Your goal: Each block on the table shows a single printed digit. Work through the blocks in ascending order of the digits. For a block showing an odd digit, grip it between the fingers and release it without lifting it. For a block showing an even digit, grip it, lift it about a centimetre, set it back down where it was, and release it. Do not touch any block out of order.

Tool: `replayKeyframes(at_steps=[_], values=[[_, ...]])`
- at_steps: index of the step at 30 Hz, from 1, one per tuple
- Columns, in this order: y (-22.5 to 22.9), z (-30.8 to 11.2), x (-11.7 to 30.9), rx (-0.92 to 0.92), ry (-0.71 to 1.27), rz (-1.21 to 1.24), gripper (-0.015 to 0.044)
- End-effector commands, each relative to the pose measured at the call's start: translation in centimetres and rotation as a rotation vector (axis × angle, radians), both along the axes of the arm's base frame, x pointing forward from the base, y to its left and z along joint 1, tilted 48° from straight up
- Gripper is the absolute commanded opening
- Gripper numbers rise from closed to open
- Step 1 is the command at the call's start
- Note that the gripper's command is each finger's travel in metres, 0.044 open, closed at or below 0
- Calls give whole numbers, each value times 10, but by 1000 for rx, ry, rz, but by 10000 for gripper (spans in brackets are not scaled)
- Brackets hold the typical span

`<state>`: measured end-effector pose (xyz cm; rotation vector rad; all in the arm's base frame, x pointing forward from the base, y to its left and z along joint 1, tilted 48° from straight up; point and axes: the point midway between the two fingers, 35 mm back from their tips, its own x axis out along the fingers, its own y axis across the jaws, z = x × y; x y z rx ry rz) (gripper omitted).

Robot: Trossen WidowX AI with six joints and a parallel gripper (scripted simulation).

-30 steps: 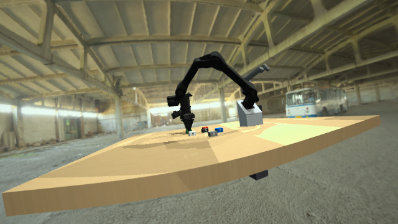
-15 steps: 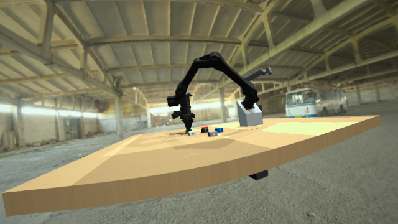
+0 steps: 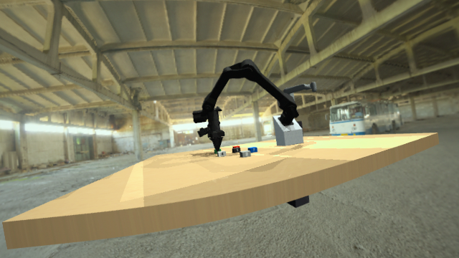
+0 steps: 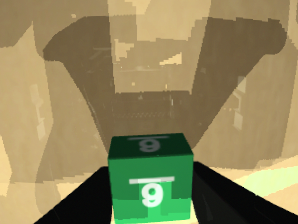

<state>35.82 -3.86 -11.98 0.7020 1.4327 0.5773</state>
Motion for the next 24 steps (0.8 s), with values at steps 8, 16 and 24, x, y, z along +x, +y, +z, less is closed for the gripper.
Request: replayKeyframes(at_steps=[8, 16, 24], values=[[1, -1, 0, 5, 3, -3, 120], [-8, 7, -1, 4, 3, -3, 120], [-10, 9, -1, 4, 3, -3, 120]])
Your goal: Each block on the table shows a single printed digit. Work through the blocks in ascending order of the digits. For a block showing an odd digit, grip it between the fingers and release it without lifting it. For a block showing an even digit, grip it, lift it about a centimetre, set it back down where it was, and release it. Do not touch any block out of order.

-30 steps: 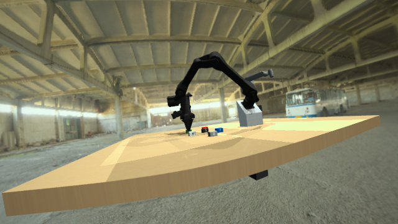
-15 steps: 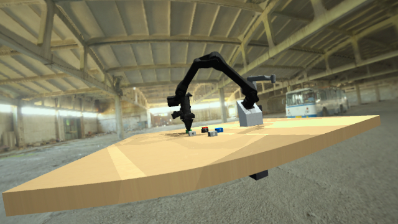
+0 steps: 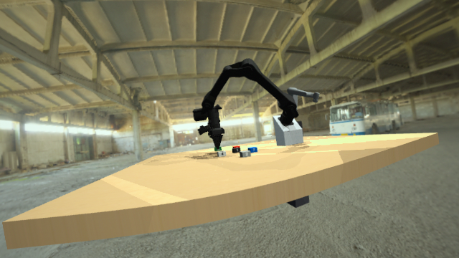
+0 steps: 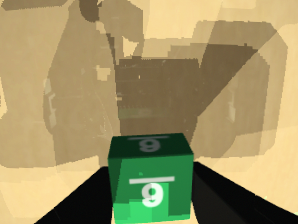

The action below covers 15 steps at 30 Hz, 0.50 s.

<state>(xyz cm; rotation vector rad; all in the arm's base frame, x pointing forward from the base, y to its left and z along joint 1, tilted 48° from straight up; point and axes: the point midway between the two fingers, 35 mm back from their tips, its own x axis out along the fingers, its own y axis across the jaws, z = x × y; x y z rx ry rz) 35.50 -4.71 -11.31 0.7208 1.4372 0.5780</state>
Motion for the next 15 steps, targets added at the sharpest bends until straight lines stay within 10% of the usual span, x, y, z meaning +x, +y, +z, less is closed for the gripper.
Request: replayKeyframes(at_steps=[1, 15], values=[[-2, 3, 2, -8, -8, 4, 120], [7, -6, 3, -7, -8, 4, 120]])
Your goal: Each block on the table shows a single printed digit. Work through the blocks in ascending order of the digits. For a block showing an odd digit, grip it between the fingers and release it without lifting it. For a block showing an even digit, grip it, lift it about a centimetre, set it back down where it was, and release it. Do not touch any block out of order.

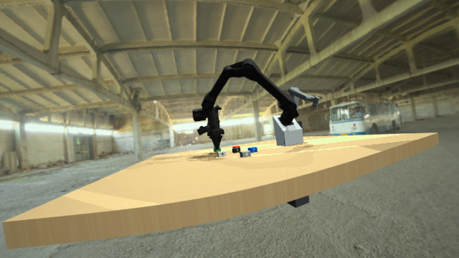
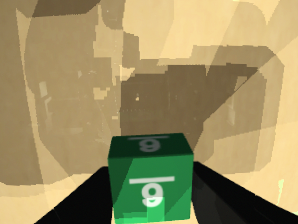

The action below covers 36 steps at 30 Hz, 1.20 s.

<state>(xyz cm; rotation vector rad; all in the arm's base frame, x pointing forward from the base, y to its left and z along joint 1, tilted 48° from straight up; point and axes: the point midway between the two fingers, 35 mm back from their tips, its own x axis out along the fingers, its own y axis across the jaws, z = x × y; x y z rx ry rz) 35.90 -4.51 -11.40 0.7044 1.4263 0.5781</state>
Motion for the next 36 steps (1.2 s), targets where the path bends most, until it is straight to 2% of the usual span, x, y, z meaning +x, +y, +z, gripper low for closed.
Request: replayKeyframes(at_steps=[1, 12, 23, 26, 29, 34, 36], values=[[6, -6, -1, 2, 8, 0, 120], [7, -7, -1, 3, 8, 0, 120], [7, -7, -1, 3, 8, 0, 400], [5, -5, -1, 2, 8, 0, 400], [-18, 16, -3, 1, 8, 0, 400], [-20, 18, -4, 1, 8, 0, 400], [-30, 26, -3, -2, 7, -1, 348]])
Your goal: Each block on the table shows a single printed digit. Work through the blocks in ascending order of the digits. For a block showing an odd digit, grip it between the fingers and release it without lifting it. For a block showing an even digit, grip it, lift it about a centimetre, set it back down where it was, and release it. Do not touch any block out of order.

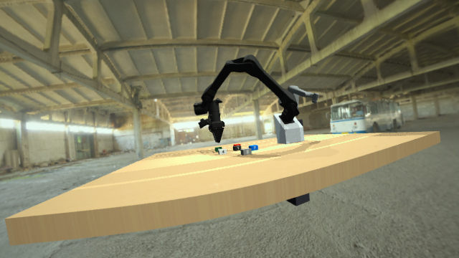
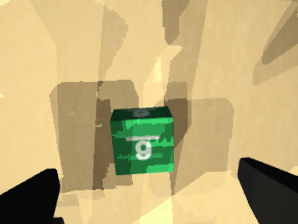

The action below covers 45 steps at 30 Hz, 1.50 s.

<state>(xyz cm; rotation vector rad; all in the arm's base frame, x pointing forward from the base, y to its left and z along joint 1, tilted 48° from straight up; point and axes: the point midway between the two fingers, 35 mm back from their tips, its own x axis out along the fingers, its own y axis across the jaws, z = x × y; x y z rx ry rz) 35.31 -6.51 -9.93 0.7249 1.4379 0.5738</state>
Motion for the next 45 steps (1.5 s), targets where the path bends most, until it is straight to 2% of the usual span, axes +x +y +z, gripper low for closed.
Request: replayKeyframes(at_steps=[1, 4, 9, 18, 21, 32, 37, 41, 45], values=[[-23, 22, 2, -14, -11, 7, 321], [-57, 55, -3, -13, -10, 8, 242], [-60, 58, -3, -13, -10, 8, 120], [-60, 58, -3, -13, -10, 8, 120], [-51, 72, -10, -13, -9, 8, 120], [24, 153, -87, -7, -2, 8, 120], [55, 168, -127, -4, 0, 8, 120], [56, 169, -128, -4, 0, 8, 120], [85, 139, -122, -10, 0, 6, 225]])
